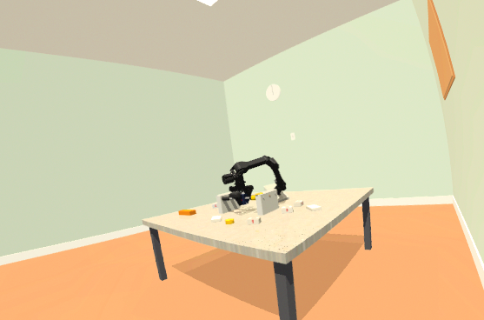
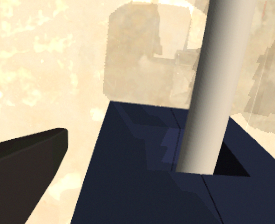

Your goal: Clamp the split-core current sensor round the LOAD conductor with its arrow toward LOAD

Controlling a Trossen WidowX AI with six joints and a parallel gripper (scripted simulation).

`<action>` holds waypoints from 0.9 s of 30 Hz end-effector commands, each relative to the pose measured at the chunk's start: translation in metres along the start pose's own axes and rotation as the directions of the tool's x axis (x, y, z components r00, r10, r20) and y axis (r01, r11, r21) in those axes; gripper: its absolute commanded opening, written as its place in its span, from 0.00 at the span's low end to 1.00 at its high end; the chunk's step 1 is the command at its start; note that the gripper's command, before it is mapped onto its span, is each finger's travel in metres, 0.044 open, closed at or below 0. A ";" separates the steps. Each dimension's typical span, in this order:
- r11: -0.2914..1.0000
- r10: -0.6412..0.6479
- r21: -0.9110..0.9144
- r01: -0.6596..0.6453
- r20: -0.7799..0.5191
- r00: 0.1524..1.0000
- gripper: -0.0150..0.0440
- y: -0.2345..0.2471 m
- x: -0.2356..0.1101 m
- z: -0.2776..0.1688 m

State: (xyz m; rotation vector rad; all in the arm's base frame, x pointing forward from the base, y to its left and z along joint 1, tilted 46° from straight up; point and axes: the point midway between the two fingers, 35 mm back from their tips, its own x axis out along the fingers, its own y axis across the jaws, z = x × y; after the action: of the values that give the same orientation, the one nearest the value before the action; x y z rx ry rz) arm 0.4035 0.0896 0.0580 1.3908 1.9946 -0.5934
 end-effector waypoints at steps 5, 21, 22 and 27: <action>1.000 -0.001 0.000 0.001 0.000 1.000 1.00 0.000 0.000 0.000; 0.933 0.359 -0.022 -0.359 0.034 0.933 1.00 -0.048 -0.105 -0.009; 0.939 0.343 -0.054 -0.339 0.077 0.936 1.00 -0.050 -0.102 -0.016; 0.944 0.305 -0.235 -0.232 0.350 0.886 1.00 -0.068 -0.093 -0.058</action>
State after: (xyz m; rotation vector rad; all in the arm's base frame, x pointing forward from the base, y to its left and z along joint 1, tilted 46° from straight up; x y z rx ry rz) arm 0.3637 0.0281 0.1450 1.4424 1.5808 -0.4967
